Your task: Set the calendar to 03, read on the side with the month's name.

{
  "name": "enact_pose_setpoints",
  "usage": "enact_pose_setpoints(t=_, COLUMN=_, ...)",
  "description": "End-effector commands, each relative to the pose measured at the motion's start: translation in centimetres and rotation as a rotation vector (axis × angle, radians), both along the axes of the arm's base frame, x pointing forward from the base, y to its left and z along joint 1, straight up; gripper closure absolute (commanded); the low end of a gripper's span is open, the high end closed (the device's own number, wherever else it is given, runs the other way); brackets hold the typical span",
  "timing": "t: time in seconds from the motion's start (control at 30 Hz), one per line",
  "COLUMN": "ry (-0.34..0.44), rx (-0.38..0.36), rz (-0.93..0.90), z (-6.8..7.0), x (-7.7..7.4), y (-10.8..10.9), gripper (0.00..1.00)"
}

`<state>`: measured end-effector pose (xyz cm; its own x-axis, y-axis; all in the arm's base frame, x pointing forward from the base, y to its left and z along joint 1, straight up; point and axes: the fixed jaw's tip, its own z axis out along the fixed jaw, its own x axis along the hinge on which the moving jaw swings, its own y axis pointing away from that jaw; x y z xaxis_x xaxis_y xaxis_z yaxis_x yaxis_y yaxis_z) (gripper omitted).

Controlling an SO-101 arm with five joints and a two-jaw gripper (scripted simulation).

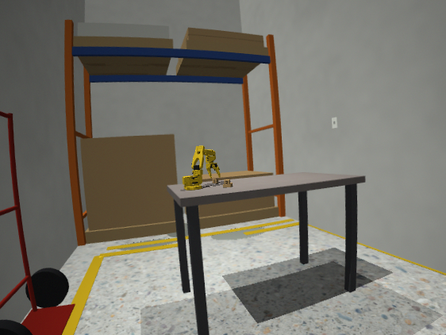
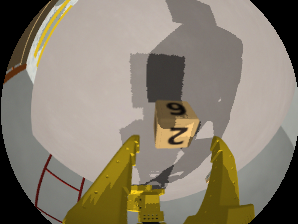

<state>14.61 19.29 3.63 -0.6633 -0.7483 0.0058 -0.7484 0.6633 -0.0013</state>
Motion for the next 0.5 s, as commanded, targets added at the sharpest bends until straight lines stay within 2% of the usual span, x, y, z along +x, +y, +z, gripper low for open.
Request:
enact_pose_setpoints(t=0.0, ry=-0.024, rx=0.032, rz=-0.002, z=0.0, x=0.2, y=0.5, gripper=0.65)
enact_pose_setpoints(t=0.47, ry=-0.024, rx=0.032, rz=-0.002, z=-1.2, x=0.1, y=0.4, gripper=0.65)
